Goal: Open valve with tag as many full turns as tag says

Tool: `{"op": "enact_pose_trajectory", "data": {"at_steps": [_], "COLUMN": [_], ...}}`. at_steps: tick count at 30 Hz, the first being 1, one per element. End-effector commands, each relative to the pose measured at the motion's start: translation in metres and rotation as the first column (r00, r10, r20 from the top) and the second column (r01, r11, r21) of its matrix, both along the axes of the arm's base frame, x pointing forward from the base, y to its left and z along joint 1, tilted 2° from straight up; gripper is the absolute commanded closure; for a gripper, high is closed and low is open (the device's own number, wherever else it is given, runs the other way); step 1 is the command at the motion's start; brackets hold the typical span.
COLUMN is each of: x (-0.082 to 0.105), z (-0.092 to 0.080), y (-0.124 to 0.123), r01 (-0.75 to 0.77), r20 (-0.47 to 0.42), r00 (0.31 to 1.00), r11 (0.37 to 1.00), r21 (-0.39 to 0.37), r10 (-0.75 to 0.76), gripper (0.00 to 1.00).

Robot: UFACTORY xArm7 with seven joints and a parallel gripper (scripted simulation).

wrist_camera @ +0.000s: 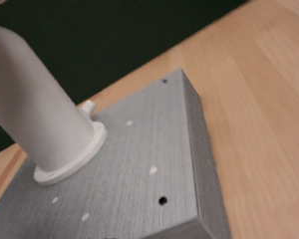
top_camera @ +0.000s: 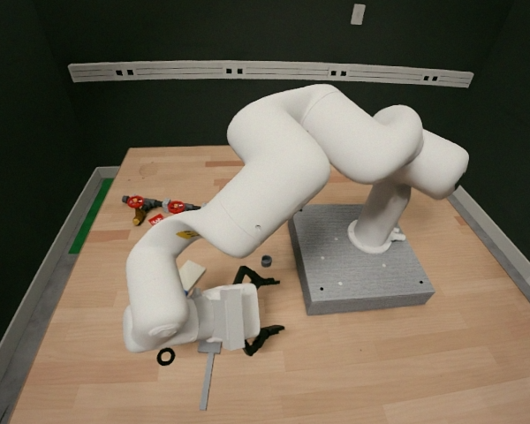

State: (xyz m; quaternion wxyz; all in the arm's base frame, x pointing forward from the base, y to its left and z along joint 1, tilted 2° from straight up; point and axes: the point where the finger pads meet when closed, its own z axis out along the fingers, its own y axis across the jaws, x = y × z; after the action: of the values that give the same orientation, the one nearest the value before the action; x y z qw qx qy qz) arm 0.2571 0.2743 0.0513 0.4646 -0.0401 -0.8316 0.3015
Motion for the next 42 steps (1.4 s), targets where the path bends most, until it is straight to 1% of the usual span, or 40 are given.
{"op": "enact_pose_trajectory", "data": {"at_steps": [1, 4, 6, 7, 13, 21, 23, 24, 30, 38, 40, 41, 42], "x": [0.016, 0.025, 0.025, 0.034, 0.051, 0.076, 0.076, 0.085, 0.102, 0.127, 0.127, 0.136, 0.138], "z": [-0.003, -0.004, -0.004, -0.006, -0.009, -0.013, -0.013, -0.014, -0.015, -0.017, -0.017, -0.017, -0.017], "y": [-0.002, -0.004, -0.004, -0.007, -0.011, -0.019, -0.019, -0.022, -0.029, -0.04, -0.04, -0.044, -0.045], "r01": [0.058, 0.096, 0.096, 0.134, 0.209, 0.323, 0.323, 0.365, 0.445, 0.559, 0.559, 0.599, 0.609], "r20": [0.076, 0.118, 0.118, 0.159, 0.236, 0.343, 0.343, 0.381, 0.45, 0.543, 0.543, 0.575, 0.583], "r00": [0.996, 0.989, 0.989, 0.98, 0.955, 0.903, 0.903, 0.88, 0.829, 0.742, 0.742, 0.708, 0.699], "r11": [0.998, 0.994, 0.994, 0.988, 0.972, 0.935, 0.935, 0.918, 0.879, 0.809, 0.809, 0.78, 0.772], "r21": [-0.036, -0.058, -0.058, -0.077, -0.11, -0.146, -0.146, -0.156, -0.17, -0.18, -0.18, -0.18, -0.18], "r10": [-0.055, -0.089, -0.089, -0.12, -0.179, -0.258, -0.258, -0.285, -0.332, -0.392, -0.392, -0.411, -0.415], "gripper": [0.0, 0.0, 0.0, 0.0, 0.0, 0.0, 0.0, 0.0, 0.0, 0.0, 0.0, 0.0, 0.0]}}
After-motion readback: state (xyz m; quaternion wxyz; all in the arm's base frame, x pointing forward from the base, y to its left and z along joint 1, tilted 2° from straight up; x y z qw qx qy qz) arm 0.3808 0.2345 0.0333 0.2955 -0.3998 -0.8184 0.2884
